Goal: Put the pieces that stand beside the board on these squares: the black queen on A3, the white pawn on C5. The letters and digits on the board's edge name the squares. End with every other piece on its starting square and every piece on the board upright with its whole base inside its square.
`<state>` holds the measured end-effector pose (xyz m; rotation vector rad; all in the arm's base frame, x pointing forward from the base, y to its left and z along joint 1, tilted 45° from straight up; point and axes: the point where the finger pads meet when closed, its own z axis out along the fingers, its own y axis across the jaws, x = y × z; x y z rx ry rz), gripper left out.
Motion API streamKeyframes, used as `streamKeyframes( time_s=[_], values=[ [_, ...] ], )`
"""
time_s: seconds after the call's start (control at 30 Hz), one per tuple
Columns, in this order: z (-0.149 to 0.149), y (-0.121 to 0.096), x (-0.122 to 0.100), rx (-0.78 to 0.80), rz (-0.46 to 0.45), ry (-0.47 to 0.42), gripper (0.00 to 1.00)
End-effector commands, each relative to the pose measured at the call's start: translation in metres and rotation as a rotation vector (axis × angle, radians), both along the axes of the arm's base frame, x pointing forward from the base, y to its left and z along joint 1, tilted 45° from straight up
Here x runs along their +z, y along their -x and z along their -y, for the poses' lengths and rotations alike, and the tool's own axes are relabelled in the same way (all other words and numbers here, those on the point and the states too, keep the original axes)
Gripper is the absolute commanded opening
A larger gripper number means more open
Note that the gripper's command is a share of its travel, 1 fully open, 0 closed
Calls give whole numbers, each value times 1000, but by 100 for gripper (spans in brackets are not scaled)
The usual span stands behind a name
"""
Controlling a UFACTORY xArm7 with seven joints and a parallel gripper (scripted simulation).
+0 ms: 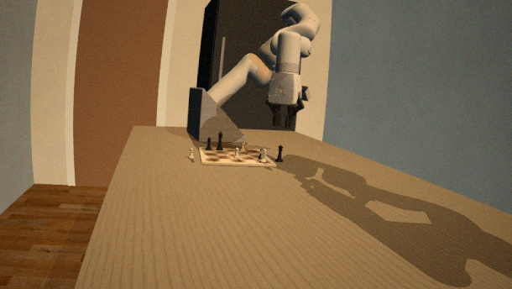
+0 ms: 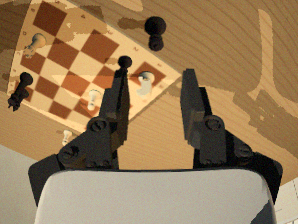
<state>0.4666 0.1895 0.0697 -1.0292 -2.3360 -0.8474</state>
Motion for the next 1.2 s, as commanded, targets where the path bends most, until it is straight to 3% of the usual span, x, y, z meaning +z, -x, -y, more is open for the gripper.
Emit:
streamKeyframes(
  time_s=[0.0, 1.17],
  values=[
    [0, -2, 0, -4, 3, 1, 42],
    [-28, 4, -29, -4, 3, 1, 42]
  ],
)
